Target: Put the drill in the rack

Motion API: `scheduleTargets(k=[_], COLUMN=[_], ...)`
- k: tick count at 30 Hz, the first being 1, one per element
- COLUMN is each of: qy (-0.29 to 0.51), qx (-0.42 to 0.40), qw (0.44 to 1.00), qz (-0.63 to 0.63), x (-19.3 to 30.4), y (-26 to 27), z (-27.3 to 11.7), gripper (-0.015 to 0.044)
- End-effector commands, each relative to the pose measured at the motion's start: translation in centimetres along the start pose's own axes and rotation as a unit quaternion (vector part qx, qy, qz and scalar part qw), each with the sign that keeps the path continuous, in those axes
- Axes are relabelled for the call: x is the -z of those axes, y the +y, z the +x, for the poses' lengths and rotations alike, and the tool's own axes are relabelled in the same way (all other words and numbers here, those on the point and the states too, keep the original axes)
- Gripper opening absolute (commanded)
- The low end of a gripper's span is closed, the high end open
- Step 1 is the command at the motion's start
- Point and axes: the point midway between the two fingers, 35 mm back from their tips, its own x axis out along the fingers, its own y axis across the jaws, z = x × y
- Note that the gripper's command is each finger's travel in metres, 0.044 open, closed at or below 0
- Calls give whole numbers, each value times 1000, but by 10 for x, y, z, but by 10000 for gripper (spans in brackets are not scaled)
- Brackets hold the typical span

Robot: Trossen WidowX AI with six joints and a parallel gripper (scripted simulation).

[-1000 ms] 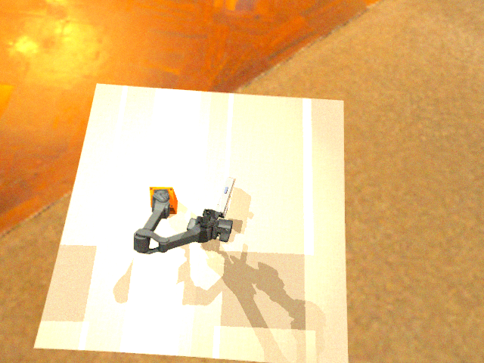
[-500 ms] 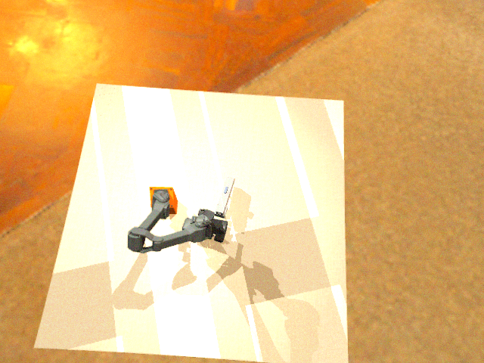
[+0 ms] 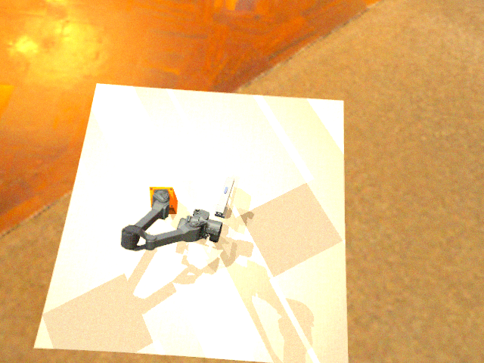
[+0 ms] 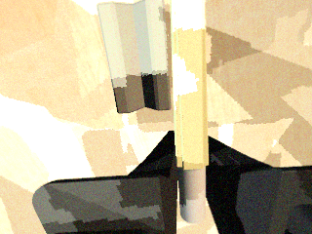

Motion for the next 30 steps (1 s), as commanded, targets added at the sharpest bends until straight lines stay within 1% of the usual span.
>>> scheduleTargets(k=[1, 15, 30], qy=[-1, -1, 0], qx=[0, -1, -1], qw=[1000, 1000, 1000], qz=[-3, -3, -3], x=[1, 4, 4], y=[8, 26, 25], z=[1, 5, 28], gripper=[0, 0, 0])
